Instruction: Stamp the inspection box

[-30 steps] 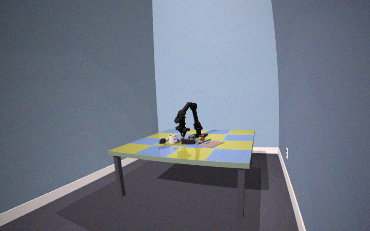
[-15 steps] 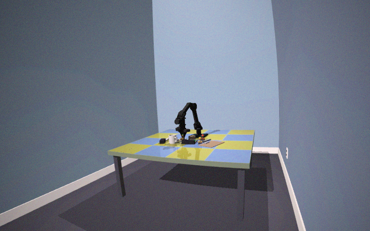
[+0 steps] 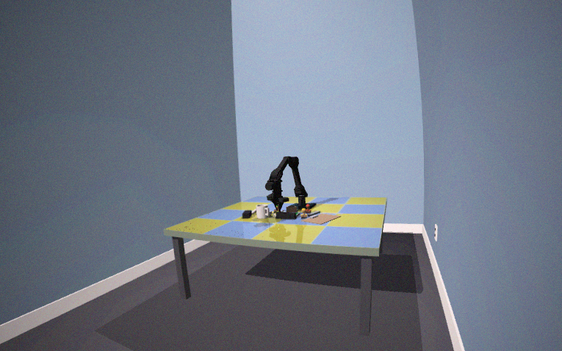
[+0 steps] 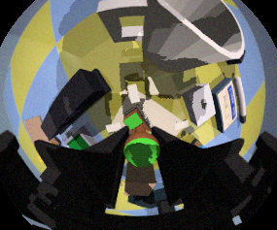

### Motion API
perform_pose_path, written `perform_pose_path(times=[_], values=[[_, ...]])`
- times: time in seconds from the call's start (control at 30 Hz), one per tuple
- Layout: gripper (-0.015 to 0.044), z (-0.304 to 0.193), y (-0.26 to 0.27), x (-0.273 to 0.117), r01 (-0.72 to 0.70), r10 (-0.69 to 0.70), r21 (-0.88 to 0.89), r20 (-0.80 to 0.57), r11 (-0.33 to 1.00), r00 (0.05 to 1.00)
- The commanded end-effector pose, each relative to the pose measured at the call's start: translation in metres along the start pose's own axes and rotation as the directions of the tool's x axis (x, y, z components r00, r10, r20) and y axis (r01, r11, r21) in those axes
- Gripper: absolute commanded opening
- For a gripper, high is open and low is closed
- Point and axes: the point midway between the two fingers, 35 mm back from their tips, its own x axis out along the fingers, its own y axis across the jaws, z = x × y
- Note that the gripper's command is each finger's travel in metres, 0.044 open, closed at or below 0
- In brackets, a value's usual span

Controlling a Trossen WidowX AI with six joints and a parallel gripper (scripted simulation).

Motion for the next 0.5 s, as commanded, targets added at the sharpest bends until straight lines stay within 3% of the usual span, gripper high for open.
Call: perform_pose_path(times=[0.0,0.47], values=[[0.0000,-0.0013,-0.0014,0.0047,0.008,-0.008,0.000,-0.005,1.000,1.000],[0.0000,-0.0015,-0.0015,0.0064,0.008,-0.008,0.000,-0.004,1.000,1.000]])
